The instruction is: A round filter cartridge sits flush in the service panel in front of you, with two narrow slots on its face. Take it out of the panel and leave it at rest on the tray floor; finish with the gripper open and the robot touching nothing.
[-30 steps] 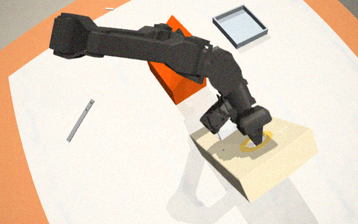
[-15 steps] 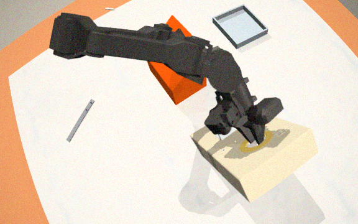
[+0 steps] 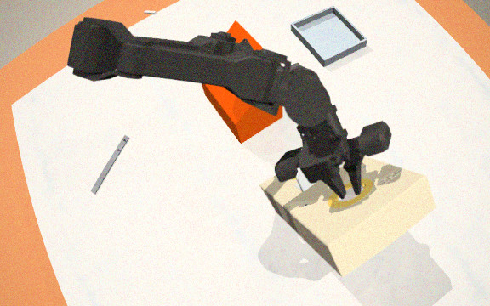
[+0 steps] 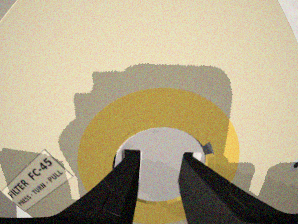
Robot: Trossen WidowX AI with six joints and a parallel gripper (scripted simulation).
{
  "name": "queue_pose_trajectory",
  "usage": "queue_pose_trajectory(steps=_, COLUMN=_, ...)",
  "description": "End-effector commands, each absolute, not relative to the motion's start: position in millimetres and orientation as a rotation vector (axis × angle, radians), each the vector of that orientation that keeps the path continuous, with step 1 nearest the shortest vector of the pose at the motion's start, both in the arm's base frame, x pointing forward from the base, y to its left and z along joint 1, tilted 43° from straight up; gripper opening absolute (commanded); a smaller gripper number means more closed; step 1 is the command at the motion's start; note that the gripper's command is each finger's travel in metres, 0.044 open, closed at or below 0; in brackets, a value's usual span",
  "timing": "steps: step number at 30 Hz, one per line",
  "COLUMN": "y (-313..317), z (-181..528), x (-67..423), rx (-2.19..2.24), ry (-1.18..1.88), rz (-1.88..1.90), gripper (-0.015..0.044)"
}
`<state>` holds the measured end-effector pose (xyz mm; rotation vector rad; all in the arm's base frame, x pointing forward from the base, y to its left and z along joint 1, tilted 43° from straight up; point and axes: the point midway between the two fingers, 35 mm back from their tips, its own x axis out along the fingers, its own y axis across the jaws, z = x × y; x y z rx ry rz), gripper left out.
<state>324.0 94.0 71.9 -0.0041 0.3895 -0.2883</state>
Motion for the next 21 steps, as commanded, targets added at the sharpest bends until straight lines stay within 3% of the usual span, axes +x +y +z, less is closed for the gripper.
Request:
queue_pose_trajectory(steps=1, y=93.7, z=71.5, x=327.3, rx=-0.168, ry=0.417, rz=-0.25, gripper=0.0)
queue_pose_trajectory(steps=16, y=93.6, z=71.5, x=327.3, rx=-0.672, ry=0.475, rz=-0.138, gripper=0.0)
queue_pose_trajectory(steps=21, y=95.0, z=72.2, x=325.2, rx=-0.621, ry=0.472, rz=-0.15, gripper=0.0)
